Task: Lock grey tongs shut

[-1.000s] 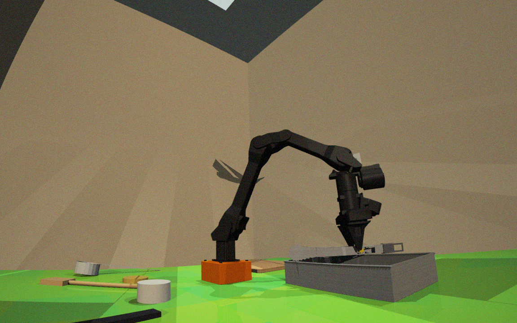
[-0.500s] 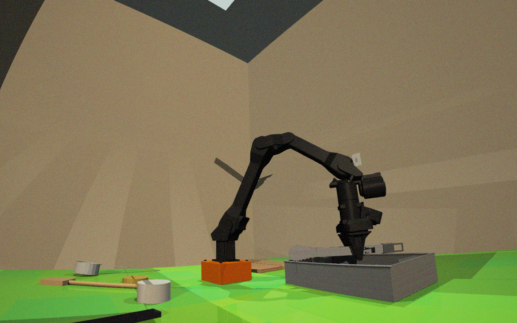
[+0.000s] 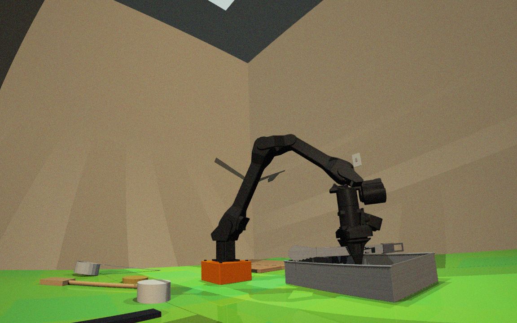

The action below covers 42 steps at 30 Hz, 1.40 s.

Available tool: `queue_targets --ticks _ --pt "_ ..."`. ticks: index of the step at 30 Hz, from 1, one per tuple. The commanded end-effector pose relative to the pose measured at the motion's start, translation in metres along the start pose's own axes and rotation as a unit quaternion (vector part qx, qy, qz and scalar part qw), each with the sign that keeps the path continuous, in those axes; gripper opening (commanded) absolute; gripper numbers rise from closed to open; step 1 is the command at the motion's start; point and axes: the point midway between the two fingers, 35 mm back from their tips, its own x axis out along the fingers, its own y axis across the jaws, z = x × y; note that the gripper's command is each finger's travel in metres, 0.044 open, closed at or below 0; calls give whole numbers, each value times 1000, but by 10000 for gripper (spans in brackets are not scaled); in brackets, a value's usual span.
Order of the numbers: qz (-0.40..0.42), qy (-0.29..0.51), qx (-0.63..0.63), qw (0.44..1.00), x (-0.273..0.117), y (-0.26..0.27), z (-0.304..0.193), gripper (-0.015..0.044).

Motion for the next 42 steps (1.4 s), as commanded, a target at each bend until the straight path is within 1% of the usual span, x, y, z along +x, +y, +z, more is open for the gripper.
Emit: queue_targets --ticks 1,33,39,42 --pt "0 -1 0 1000 -1 0 0 335" --pt "0 -1 0 1000 -1 0 0 122" --pt "0 -1 0 1000 -3 0 1 -36" --pt "0 0 0 1000 -22 2 6 -115"
